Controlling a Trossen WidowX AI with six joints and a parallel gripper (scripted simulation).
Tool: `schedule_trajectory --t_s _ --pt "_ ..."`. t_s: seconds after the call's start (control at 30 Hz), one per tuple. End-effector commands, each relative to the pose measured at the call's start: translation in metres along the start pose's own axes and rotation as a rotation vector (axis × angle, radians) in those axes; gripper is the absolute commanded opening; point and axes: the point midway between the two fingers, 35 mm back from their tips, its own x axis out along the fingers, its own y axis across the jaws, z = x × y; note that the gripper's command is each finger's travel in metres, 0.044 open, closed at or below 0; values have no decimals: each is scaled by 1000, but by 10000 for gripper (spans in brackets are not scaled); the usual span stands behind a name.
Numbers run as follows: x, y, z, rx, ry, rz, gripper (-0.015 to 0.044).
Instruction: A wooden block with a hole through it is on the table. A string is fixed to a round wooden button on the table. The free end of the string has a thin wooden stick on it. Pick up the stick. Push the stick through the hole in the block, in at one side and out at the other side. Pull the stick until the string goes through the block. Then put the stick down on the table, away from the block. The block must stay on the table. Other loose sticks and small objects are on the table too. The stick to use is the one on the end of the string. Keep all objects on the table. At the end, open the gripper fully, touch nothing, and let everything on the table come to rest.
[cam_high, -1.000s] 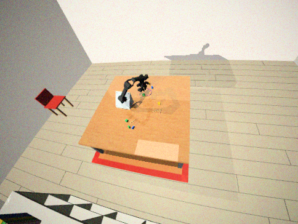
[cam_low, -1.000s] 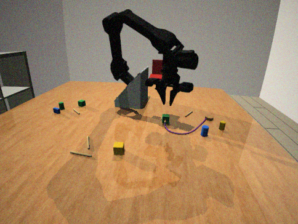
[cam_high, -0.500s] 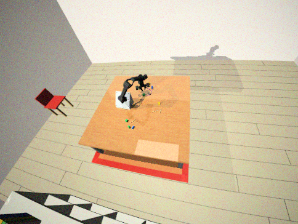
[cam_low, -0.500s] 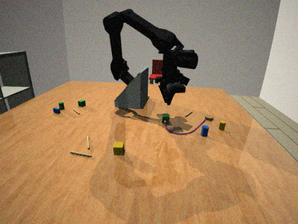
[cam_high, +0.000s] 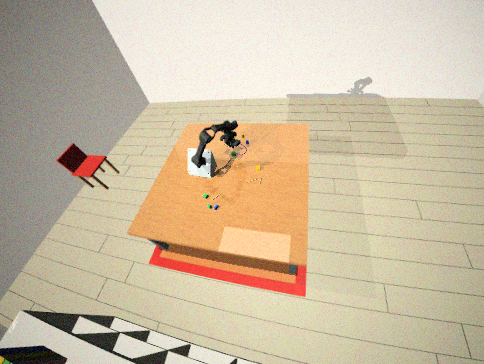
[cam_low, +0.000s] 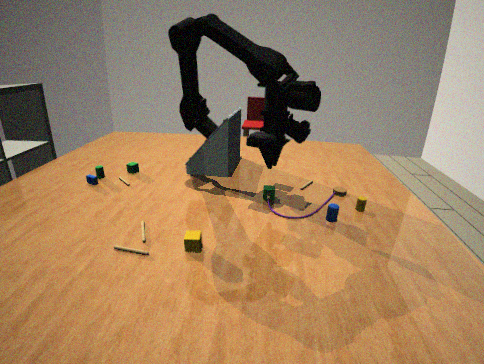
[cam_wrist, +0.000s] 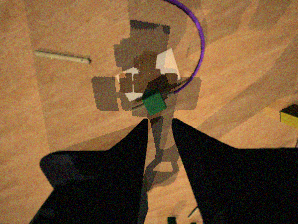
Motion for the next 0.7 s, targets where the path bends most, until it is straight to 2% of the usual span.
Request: schedule_trajectory --t_s 0.0,0.23,0.67 --pt "1 21 -10 798 14 11 123" --pt "1 26 -12 1161 21 10 123" --pt "1 26 -13 1174 21 10 123"
